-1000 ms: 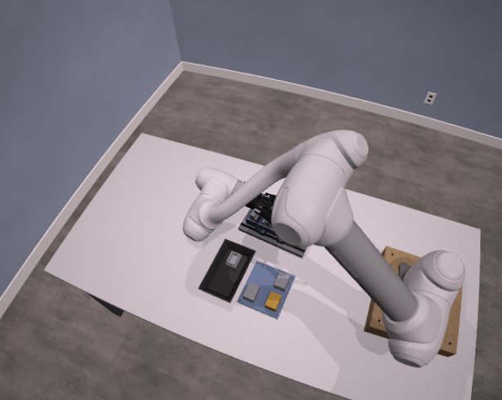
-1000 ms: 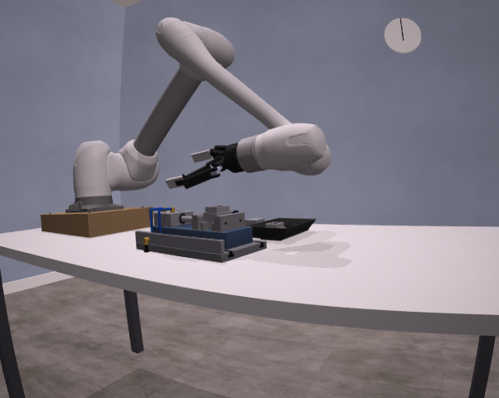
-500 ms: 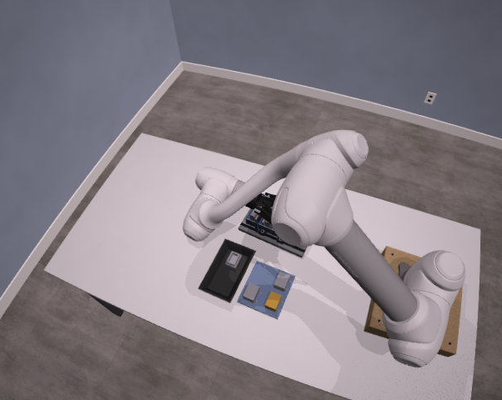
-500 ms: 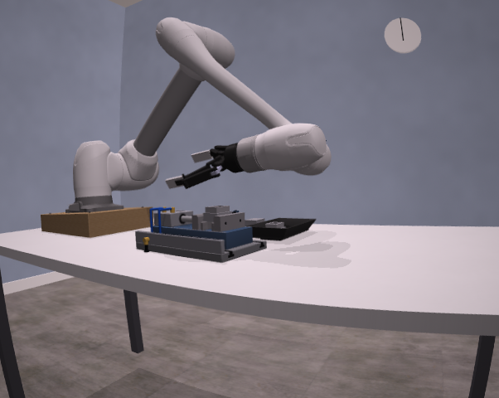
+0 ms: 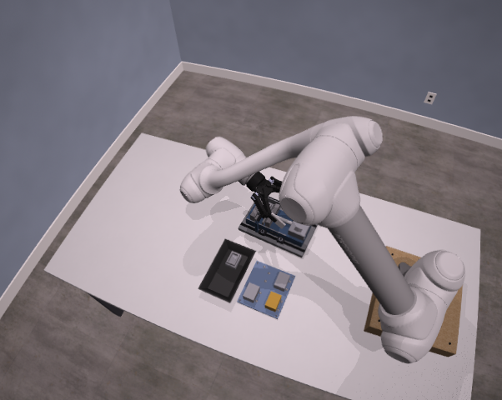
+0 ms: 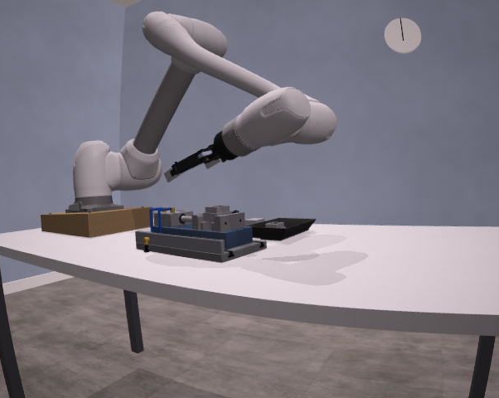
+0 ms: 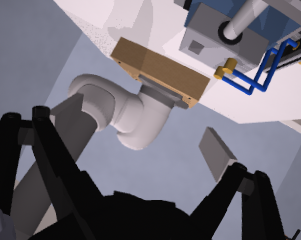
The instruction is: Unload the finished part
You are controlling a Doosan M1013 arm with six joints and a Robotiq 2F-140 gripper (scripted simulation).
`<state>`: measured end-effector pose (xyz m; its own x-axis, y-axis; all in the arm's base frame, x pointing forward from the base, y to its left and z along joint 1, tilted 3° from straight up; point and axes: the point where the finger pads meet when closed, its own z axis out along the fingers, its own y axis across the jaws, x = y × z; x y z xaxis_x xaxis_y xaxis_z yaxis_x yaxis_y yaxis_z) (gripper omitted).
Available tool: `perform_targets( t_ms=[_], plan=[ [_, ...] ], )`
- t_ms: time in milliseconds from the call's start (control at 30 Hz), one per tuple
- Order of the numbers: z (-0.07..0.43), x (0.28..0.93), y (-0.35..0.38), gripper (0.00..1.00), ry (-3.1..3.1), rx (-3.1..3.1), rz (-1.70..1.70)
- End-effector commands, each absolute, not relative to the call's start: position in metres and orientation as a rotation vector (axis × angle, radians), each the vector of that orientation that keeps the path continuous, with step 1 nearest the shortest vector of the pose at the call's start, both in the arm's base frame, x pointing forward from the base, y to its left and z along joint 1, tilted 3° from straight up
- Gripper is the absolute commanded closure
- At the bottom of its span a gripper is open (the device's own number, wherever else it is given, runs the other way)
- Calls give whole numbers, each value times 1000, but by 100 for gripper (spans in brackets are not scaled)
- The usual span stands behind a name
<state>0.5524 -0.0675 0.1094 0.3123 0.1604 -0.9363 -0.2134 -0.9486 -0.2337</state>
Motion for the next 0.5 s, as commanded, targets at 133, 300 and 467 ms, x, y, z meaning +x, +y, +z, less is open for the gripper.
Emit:
perform_targets(
  t_ms=[133,300,467],
  plan=[
    [111,575,-75,0,450,-2407,1484],
    [110,588,-80,0,706,-2460,1354],
    [110,596,-84,0,862,-2480,1267]
  ],
)
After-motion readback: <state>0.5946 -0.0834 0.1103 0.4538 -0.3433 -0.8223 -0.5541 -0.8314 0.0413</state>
